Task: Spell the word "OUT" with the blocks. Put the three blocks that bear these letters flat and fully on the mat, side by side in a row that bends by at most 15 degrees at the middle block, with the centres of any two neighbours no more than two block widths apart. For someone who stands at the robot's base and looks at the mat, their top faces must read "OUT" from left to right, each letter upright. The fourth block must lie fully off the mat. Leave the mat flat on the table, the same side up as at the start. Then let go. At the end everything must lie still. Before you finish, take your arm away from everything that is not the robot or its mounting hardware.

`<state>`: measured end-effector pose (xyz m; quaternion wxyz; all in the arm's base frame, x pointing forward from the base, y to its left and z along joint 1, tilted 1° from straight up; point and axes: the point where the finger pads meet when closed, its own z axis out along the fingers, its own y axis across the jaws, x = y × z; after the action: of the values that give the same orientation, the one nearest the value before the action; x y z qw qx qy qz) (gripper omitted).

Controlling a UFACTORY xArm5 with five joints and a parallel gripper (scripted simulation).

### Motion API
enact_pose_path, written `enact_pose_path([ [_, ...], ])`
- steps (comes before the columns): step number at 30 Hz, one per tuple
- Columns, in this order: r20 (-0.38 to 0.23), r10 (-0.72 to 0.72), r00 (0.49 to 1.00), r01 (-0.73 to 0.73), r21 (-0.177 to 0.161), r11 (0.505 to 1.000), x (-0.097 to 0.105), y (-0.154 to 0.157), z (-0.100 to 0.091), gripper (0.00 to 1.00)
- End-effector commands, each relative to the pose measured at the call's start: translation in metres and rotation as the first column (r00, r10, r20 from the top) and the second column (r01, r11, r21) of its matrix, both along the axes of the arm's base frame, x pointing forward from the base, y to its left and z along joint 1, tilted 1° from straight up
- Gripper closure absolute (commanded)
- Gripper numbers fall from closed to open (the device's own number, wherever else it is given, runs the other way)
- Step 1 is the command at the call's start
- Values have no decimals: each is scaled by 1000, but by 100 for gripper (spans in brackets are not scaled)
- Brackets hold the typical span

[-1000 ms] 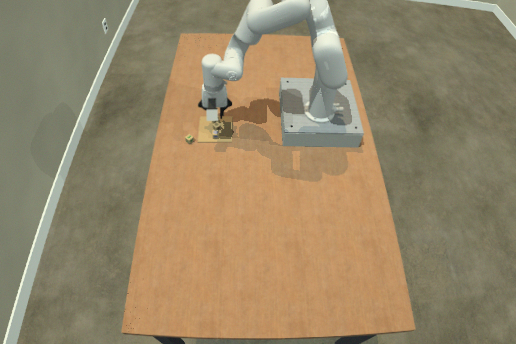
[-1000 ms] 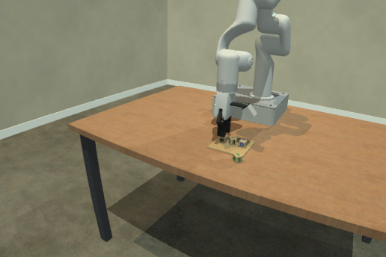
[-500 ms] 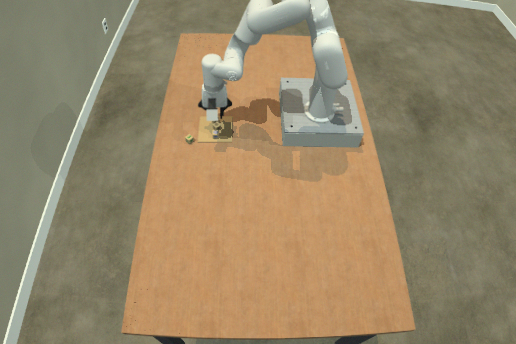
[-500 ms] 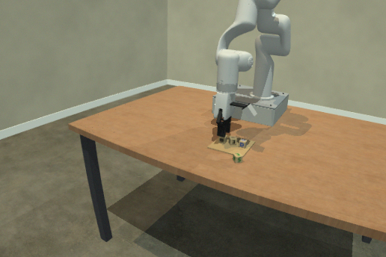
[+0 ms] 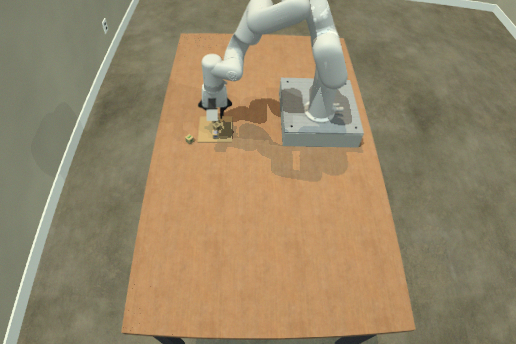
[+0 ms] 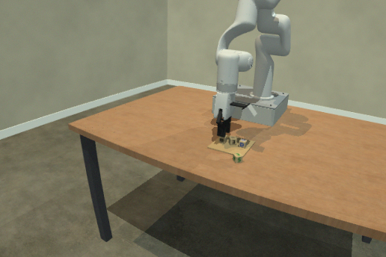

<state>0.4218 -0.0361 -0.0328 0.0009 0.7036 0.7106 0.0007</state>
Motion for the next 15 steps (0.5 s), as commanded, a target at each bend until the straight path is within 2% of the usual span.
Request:
enact_pose_path([
  [1,3,0,1000,0,0,1000,1,0,-1,58],
  [15,3,0,1000,0,0,1000,1,0,-19,58],
])
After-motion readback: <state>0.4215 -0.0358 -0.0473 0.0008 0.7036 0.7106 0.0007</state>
